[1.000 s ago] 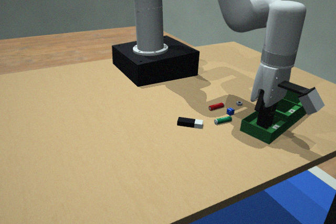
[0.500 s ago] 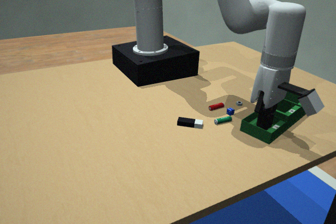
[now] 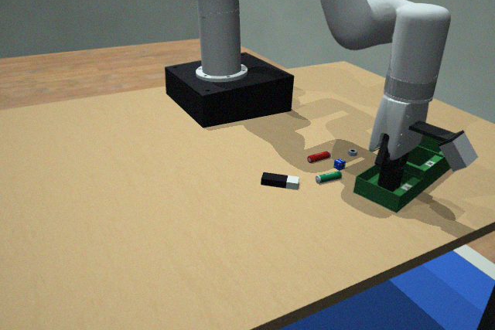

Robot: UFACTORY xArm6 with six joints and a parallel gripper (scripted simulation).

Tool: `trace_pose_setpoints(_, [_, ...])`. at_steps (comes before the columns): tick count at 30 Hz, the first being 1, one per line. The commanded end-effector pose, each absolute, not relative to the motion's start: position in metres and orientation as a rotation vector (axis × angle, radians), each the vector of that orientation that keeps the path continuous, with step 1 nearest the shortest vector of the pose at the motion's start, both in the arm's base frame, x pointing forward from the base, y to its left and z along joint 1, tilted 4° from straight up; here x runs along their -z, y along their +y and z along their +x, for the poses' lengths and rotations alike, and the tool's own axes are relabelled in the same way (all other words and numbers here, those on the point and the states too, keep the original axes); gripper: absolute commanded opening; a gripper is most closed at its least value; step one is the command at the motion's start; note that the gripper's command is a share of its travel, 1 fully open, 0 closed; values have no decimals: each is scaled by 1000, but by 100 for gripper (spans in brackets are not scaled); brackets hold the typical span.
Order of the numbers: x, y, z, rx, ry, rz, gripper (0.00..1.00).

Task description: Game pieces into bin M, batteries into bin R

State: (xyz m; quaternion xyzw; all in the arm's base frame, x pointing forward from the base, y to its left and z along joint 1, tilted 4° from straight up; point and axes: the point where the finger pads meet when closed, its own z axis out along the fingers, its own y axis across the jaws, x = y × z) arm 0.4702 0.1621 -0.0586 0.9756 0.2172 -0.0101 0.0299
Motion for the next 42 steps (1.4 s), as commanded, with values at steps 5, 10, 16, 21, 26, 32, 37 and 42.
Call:
trace_pose_setpoints(5, [57,163,472,24,670,3009,7])
trace_pose_setpoints(10, [57,163,472,24,670,3009,7])
trace_pose_setpoints(16, [57,163,472,24,670,3009,7])
trace_pose_setpoints(21, [50,163,472,24,670,3009,7])
trace_pose_setpoints(26, [46,163,472,24,670,3009,7])
trace_pose_setpoints(32, [38,164,472,24,670,3009,7])
trace_pose_setpoints(37, [32,164,472,24,670,3009,7])
trace_pose_setpoints(42, [22,165,472,24,670,3009,7])
